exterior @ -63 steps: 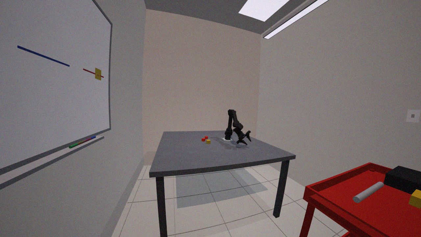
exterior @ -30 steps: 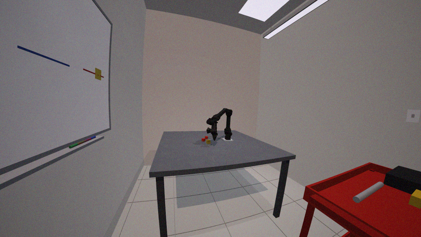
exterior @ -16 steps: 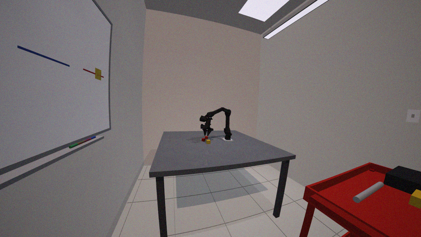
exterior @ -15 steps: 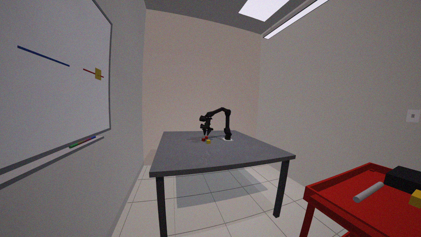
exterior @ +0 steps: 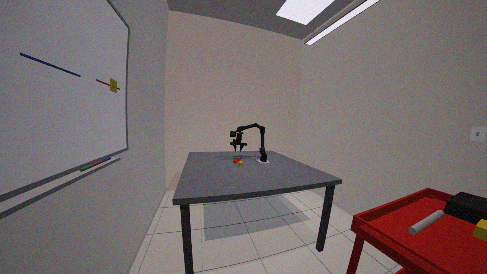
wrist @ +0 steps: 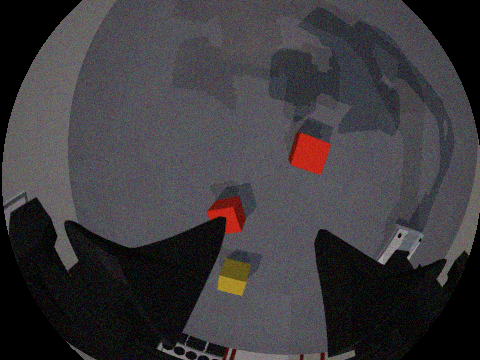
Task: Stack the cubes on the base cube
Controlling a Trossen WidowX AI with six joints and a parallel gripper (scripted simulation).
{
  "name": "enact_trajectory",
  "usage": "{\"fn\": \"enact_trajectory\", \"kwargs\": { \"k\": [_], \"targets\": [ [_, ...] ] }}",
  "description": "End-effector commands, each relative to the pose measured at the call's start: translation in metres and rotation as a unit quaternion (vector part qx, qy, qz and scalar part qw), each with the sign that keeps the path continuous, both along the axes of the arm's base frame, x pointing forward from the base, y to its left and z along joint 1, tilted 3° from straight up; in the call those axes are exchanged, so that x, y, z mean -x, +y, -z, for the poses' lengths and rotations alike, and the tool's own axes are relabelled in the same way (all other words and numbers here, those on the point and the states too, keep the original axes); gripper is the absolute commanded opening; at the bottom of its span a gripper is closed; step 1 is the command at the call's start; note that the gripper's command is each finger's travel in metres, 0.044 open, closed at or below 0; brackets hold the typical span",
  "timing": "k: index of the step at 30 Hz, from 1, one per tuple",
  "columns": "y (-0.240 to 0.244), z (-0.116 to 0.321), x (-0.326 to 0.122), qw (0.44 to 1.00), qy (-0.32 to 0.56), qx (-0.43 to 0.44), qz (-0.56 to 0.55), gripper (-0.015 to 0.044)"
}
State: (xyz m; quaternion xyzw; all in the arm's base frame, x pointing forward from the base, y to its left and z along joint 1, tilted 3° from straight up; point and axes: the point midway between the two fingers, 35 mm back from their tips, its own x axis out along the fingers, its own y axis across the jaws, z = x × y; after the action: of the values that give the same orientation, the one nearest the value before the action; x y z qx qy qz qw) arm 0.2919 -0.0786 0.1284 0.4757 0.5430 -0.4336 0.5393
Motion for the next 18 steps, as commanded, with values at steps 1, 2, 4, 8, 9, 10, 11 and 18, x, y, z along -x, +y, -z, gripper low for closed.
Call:
{"fn": "enact_trajectory", "kwargs": {
  "k": [1, 2, 4, 8, 9, 10, 11, 18],
  "targets": [
    [-0.029, -0.007, 0.014, 0.998, 0.019, 0.012, 0.050, 0.0265],
    [-0.036, -0.009, 0.018, 0.998, 0.025, 0.015, 0.063, 0.0265],
    [-0.041, -0.010, 0.022, 0.997, 0.029, 0.016, 0.073, 0.0265],
    [-0.042, 0.002, 0.021, 0.997, 0.029, 0.016, 0.073, 0.0265],
    [-0.042, 0.010, 0.021, 0.997, 0.029, 0.016, 0.073, 0.0265],
    [-0.042, 0.018, 0.021, 0.997, 0.029, 0.016, 0.073, 0.0265],
    [-0.041, 0.026, 0.021, 0.997, 0.029, 0.016, 0.073, 0.0265],
    [-0.040, 0.053, 0.023, 0.997, 0.029, 0.016, 0.073, 0.0265]
  ]
}}
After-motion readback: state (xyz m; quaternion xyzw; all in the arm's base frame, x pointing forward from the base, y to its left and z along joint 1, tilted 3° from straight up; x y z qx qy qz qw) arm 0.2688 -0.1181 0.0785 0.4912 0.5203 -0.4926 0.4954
